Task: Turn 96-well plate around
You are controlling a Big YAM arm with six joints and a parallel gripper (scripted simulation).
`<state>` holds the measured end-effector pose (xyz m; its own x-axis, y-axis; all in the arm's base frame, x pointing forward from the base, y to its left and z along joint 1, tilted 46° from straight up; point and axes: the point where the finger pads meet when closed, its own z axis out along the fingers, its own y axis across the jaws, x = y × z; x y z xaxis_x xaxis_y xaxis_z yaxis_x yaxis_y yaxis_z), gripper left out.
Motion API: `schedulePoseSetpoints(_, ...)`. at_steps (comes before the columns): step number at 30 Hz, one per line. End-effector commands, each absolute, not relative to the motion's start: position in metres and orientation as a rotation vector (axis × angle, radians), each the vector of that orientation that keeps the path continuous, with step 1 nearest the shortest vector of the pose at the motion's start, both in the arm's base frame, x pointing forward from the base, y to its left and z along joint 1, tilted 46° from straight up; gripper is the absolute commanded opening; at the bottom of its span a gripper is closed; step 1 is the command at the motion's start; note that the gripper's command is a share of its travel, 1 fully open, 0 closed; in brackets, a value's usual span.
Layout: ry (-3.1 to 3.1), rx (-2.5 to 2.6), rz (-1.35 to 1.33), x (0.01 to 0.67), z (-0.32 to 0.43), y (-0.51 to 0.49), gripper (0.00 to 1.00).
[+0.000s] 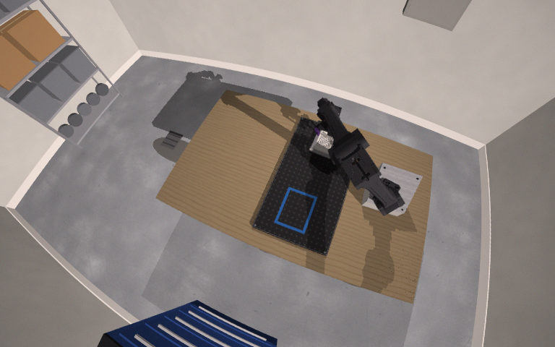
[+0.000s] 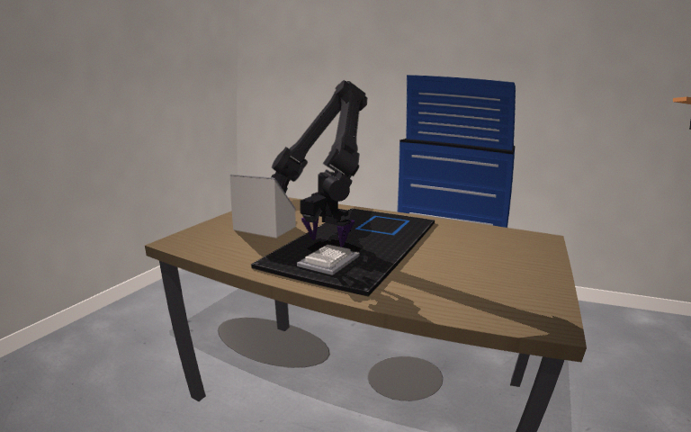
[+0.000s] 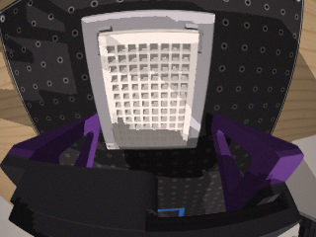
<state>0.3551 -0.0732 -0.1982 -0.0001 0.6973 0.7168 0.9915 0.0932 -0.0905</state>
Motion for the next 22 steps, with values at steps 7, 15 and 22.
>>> schedulePoseSetpoints(7,-1.832,-1.707,-0.667,0.387,-0.167,-0.119,1.00)
schedulePoseSetpoints(15,-1.834,-1.708,-0.666,0.389,-0.152,-0.134,1.00)
schedulePoseSetpoints(22,-1.837,-1.709,-0.668,0.388,-0.153,-0.134,1.00)
